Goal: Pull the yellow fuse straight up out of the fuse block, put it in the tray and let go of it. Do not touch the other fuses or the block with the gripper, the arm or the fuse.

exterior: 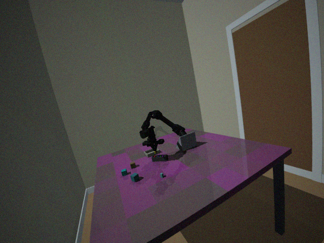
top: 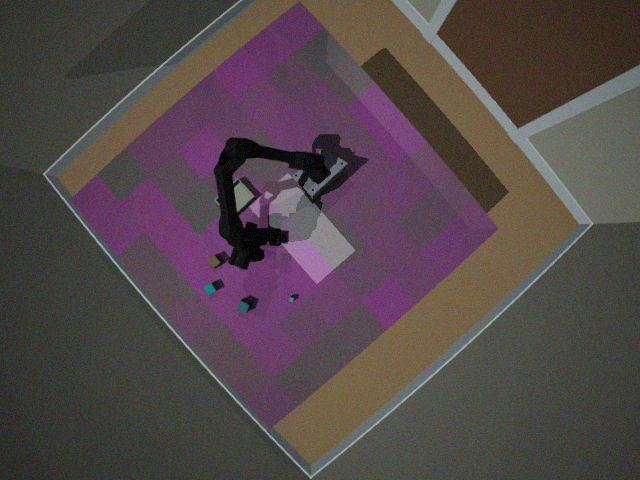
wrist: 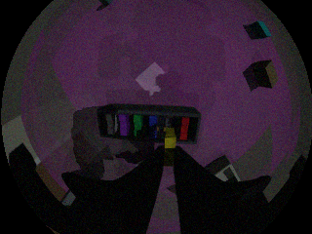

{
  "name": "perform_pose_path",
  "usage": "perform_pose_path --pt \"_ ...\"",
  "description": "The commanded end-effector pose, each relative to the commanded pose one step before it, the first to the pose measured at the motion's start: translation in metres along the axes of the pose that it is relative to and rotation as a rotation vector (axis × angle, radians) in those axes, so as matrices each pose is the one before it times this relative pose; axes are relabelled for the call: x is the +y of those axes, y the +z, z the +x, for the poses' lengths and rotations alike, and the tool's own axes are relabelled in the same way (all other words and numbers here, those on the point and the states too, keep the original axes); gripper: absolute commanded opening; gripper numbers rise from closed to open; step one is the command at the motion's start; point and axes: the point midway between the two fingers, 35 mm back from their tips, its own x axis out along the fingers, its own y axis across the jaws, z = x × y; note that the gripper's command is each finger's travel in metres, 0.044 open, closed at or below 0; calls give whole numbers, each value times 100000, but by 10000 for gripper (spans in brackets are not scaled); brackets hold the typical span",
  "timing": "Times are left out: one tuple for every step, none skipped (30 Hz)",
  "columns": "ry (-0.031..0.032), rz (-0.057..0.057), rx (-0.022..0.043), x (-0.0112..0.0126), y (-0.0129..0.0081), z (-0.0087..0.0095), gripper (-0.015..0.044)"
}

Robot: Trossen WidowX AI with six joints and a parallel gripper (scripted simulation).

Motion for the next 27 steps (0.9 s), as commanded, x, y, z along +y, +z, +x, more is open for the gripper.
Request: perform_pose_path --pt "258 512 -653 -7 136 -744 0" --pt "2 -2 1 3 -4 -163 0" --pt "2 -1 1 2 -4 -132 0" --pt "1 -1 1 2 -3 -79 0" --pt "0 0 0 1 -1 -26 0" --pt "0 0 0 0 0 0 0" --pt "27 -8 -26 -94 -70 -4 0" --pt "80 -23 -77 -281 -213 -12 0" --pt "123 -36 -123 -463 -363 -18 0" --pt "132 -39 -138 -549 -449 -20 0" --pt "115 -35 -127 -540 -461 -18 0" --pt "99 -30 -115 -531 -474 -17 0" --pt "83 -26 -103 -521 -487 -15 0" --pt "67 -22 -90 -511 -499 -14 0" --pt "52 -18 -77 -501 -511 -12 0" --pt "37 -15 -64 -490 -522 -11 0" --pt "23 -11 -50 -479 -533 -10 0" --pt "9 -8 -36 -468 -544 -9 0" --pt "-5 -5 -21 -456 -555 -8 0" --pt "-18 -2 -6 -444 -566 -7 0" --pt "-31 0 10 -432 -576 -6 0" --pt "-43 3 26 -420 -585 -6 0" --pt "-55 5 42 -407 -595 -5 0" --pt "-66 7 59 -394 -604 -4 0" --pt "-77 9 76 -381 -613 -4 0" --pt "-87 10 93 -367 -621 -4 0" --pt "-97 12 110 -354 -629 -3 0"
